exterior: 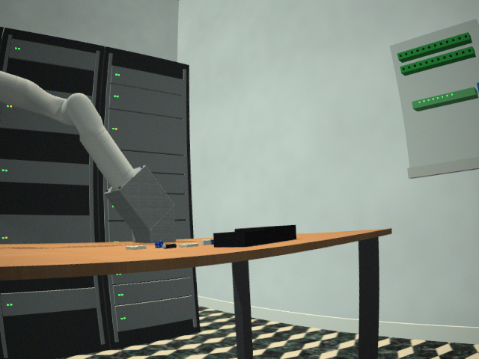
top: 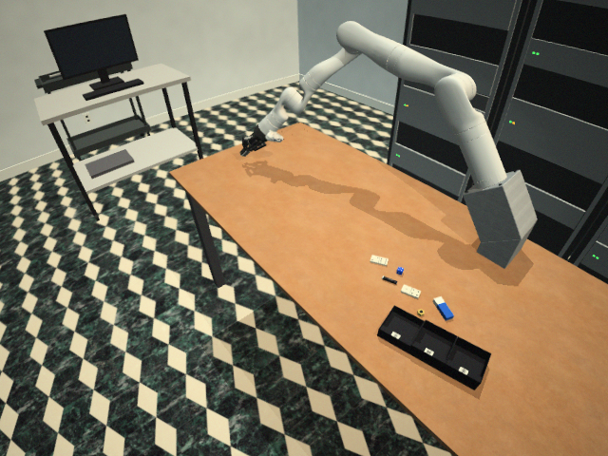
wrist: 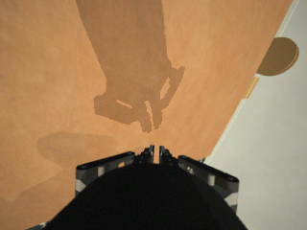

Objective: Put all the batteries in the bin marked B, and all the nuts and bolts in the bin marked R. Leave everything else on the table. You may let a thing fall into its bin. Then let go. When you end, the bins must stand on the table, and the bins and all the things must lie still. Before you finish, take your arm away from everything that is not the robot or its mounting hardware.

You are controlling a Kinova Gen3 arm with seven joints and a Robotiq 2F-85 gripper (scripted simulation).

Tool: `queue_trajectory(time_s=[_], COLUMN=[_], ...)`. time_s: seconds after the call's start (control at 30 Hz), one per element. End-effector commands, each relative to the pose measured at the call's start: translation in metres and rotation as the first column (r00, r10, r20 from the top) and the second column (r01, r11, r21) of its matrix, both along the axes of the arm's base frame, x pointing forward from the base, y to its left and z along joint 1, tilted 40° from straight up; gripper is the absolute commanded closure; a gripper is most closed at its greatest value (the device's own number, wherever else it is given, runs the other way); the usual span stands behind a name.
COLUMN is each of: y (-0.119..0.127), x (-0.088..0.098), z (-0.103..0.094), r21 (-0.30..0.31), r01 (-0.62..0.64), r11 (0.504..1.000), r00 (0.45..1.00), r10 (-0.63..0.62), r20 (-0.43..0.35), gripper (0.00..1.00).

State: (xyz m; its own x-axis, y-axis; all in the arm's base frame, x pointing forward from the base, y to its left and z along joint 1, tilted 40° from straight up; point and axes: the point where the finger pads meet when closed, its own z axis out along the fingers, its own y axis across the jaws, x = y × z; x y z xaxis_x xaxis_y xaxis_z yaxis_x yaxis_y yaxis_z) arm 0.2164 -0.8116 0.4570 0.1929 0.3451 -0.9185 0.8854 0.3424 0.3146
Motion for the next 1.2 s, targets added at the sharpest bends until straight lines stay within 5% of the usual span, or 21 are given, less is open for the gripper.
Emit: queue_trajectory(time_s=[0.0,0.23,0.47,0.7,0.93,1.17], y=[0.015,0.021,0.043,0.043,0.07,0.071], x=[0.041,0.055,0.097,0.097,0.136,0.137], z=[0.003,-0.002,-0.018,-0.018,-0.035,-0.035], r21=[0.003,0.003,0.035,0.035,0.071,0.071], r01=[-0.031,-0.031,-0.055,-0.055,-0.081,-0.081], r11=[1.0,1.0,0.998,0.998,0.994,0.994], r00=[0.999,0.999,0.996,0.996,0.989,0.989], r10=[0.031,0.031,0.057,0.057,0.089,0.089], r20=[-0.02,-0.02,-0.068,-0.068,-0.119,-0.119], gripper=[0.91,0.91,0.91,0.91,0.91,0.91])
